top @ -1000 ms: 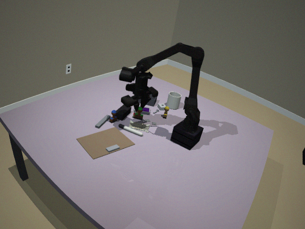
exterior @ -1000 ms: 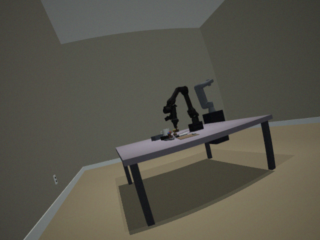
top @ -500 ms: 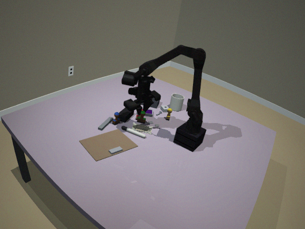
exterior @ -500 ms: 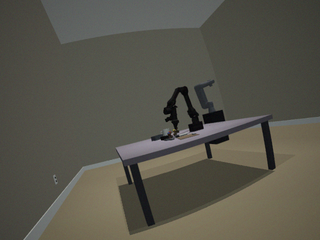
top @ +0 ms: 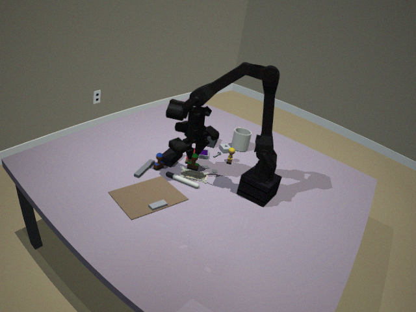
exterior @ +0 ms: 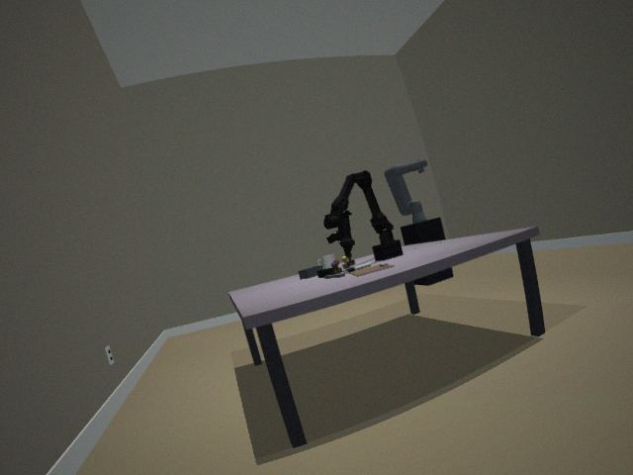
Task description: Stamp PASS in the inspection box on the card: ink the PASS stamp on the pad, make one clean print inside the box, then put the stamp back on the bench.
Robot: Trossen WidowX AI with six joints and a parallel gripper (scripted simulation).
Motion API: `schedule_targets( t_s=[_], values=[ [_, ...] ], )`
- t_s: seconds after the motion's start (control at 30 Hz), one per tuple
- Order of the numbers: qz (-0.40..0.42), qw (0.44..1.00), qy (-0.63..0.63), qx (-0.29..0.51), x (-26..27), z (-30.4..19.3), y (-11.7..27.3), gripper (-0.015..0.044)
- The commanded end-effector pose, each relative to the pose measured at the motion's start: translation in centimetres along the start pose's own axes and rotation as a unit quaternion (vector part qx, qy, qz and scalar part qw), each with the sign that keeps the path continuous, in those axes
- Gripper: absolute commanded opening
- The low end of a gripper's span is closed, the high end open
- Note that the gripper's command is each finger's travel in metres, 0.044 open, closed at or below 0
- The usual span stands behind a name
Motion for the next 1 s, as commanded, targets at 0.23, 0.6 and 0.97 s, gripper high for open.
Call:
schedule_targets(
  t_s=[0.23, 0.6, 0.97],
  values=[
    [-0.005, 1.000, -0.001, 0.000, -0.1, -0.2, -0.9, 0.0000],
    [-0.006, 1.000, -0.001, -0.001, 0.0, -0.4, -1.6, 0.0000],
    [-0.006, 1.000, -0.001, -0.001, 0.0, -0.5, -1.9, 0.0000]
  ],
)
Point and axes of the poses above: the point midway between the two fingers, 35 mm back from their tips, its own y axis back along the fingers, its own x axis across the jaws, z = x × y, the point moved 1 cm from there along y, back along the fingers, and after that the axes turned 5 degrees about -y, right-handed, at the moved point
